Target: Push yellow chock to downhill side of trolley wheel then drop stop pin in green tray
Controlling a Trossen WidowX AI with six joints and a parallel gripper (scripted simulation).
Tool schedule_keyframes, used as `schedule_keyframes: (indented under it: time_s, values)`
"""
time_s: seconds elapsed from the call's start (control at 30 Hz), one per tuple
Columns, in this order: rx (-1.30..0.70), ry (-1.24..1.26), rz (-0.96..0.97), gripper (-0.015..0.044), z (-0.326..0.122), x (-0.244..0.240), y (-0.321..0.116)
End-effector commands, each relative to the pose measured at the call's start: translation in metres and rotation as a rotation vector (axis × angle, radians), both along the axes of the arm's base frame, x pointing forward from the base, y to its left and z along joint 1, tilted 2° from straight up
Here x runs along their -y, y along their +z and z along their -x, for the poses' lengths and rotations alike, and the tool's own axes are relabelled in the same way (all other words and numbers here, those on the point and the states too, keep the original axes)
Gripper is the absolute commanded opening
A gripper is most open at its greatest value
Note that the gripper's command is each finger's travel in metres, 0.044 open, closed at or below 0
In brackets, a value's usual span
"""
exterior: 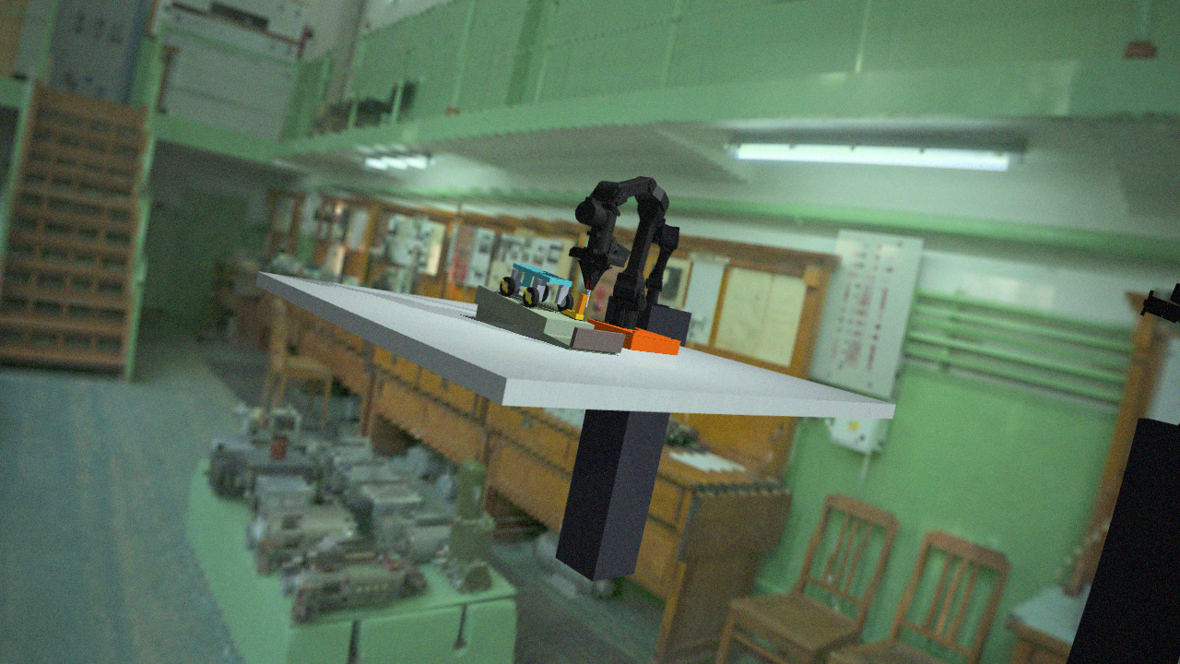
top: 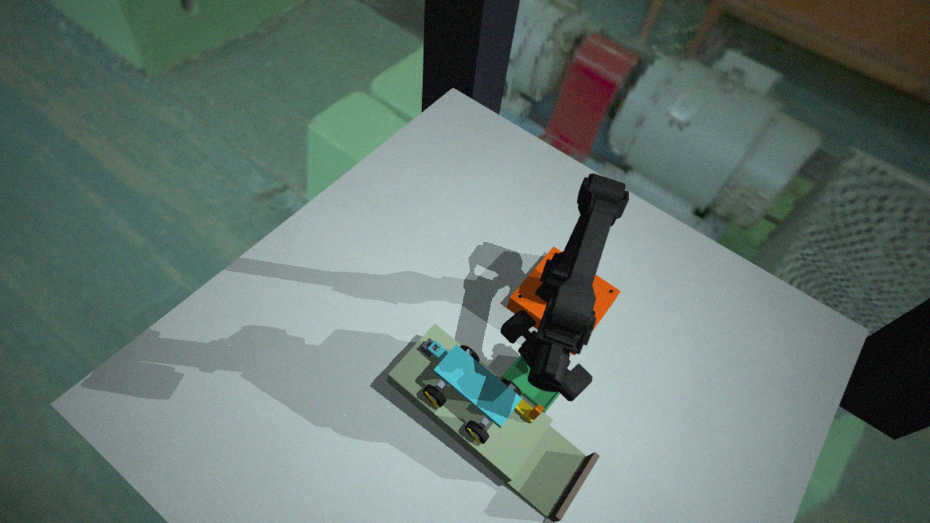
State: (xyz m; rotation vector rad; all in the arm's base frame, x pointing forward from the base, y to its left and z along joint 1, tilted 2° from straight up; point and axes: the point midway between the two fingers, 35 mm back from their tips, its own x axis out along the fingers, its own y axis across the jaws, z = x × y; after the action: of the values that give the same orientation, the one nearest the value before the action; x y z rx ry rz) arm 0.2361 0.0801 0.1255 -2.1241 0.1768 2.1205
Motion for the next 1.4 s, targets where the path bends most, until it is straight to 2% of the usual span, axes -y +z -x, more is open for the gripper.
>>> schedule_keyframes:
  time_s: [0.0,0.77,1.03,1.37]
  values:
    - [0.003,0.108,-0.023,0.0,0.0,0.0,0.0]
    - [0.0,0.113,-0.024,0.0,0.027,-0.001,-0.02]
    - [-0.02,0.113,0.13,0.0,0.026,0.003,-0.039]
    - [-0.021,0.113,0.147,0.0,0.026,0.015,-0.066]
